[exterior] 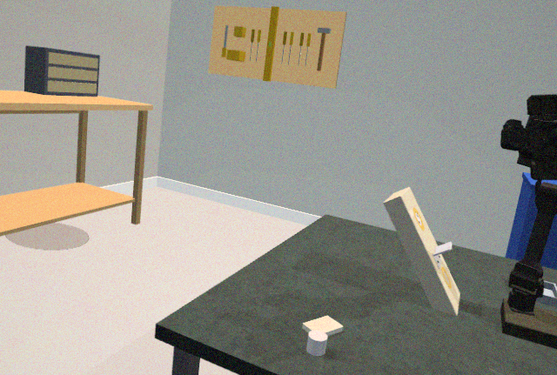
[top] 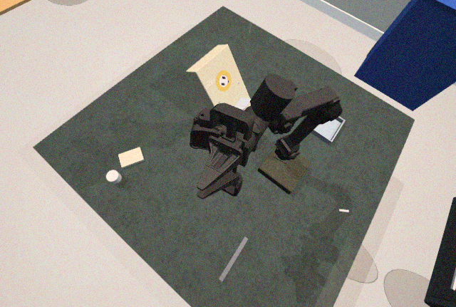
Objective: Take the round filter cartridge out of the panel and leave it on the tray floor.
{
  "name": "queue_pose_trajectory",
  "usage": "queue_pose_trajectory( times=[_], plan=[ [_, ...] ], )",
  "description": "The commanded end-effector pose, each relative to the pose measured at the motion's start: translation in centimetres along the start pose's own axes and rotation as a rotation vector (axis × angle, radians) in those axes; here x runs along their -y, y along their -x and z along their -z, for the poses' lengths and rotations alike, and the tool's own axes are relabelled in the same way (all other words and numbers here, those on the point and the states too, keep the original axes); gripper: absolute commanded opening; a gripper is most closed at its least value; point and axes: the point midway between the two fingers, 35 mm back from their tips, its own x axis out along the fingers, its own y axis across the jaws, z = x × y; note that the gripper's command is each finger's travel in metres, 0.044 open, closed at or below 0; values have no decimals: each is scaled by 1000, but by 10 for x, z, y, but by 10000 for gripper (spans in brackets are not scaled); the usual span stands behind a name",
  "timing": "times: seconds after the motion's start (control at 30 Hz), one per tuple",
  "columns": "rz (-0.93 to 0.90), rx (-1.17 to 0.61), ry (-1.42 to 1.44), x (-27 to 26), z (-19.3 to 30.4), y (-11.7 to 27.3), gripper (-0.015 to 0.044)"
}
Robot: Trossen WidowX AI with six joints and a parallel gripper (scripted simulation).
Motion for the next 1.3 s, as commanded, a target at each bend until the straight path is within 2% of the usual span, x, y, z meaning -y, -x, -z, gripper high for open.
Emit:
queue_pose_trajectory(
  times=[0.0, 0.37, 0.7, 1.0, 1.27],
  plan=[
    [105, 229, 339, 14, -65, 40, 88],
    [468, 543, 910, 36, -154, 139, 88],
    [962, 664, 1295, 58, -198, 249, 88],
    [1494, 583, 1493, 84, -205, 351, 88],
    [1955, 323, 1519, 114, -187, 437, 88]
  ],
)
